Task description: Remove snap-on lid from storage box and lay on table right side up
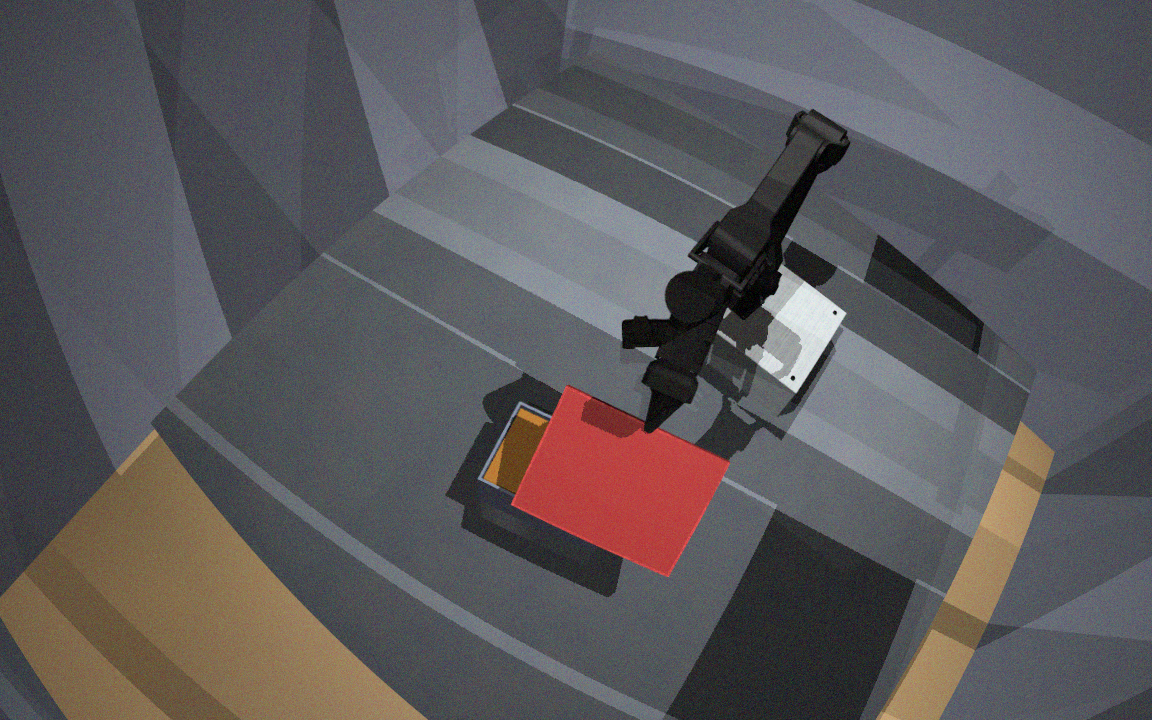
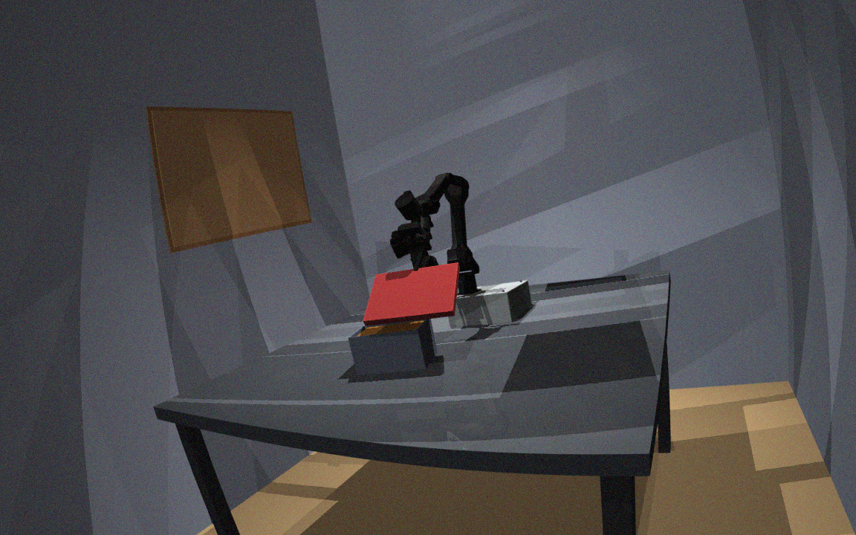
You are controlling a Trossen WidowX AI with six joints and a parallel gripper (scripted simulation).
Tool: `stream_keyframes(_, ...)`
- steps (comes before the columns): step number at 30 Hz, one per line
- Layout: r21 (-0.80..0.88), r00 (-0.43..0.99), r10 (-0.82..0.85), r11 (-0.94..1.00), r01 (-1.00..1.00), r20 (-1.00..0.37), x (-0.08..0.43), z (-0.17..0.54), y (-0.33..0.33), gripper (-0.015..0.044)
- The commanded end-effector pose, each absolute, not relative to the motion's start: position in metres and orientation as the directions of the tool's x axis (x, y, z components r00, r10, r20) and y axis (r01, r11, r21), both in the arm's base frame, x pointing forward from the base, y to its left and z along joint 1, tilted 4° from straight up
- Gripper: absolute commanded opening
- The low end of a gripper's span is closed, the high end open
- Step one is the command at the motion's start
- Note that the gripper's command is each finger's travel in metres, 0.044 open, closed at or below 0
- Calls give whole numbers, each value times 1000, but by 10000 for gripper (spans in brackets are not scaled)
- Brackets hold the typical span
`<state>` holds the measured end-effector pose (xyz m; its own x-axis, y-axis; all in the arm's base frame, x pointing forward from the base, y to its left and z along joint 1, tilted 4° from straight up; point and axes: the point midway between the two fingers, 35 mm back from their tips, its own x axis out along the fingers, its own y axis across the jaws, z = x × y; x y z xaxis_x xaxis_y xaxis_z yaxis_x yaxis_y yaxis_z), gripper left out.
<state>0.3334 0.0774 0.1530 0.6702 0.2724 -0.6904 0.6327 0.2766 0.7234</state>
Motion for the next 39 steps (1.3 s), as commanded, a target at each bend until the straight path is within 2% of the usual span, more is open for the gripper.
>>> stream_keyframes(1, 739, 687, 274, 270, 617, -673, 332, 159, 83, 0)
stream_keyframes(39, 739, 684, 278, 266, 619, -674, 298, 159, 152, 0)
